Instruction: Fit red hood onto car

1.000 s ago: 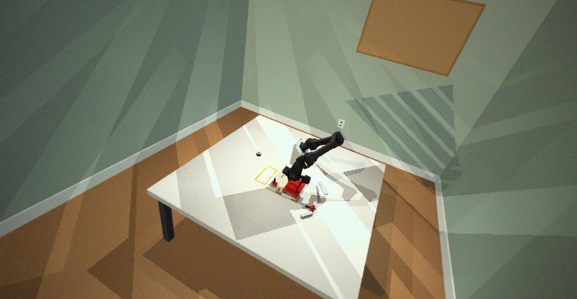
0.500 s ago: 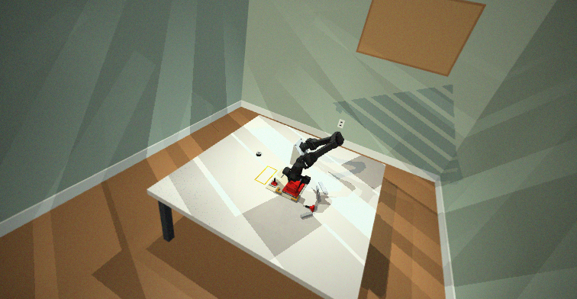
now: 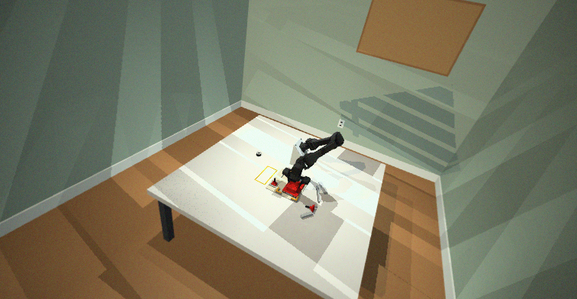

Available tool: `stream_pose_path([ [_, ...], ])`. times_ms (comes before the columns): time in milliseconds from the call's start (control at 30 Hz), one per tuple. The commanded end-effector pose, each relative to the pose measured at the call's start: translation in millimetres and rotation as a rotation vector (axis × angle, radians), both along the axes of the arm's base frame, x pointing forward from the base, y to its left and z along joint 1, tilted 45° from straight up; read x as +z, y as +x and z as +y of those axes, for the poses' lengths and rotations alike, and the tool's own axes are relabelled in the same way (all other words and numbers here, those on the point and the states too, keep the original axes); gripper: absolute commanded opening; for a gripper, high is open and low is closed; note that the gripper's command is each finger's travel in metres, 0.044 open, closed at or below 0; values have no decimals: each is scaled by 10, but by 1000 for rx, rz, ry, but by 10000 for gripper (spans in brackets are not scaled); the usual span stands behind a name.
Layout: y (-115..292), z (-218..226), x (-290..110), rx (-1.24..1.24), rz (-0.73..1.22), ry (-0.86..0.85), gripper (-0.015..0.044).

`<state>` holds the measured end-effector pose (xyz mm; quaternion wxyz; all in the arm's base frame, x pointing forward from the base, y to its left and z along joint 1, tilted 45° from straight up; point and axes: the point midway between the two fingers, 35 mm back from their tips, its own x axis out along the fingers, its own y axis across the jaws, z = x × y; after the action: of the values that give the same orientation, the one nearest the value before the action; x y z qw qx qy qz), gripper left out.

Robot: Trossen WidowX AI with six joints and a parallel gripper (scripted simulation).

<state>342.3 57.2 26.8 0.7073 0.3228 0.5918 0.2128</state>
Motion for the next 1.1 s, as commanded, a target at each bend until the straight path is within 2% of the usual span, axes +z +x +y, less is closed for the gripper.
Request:
stream_pose_path([
  [0, -3, 19, -24, -1, 5, 2, 0],
  [467, 3, 25, -24, 0, 0, 1, 0],
  [1000, 3, 31, -28, 1, 0, 1, 420],
  [1067, 3, 31, -28, 1, 0, 1, 440],
])
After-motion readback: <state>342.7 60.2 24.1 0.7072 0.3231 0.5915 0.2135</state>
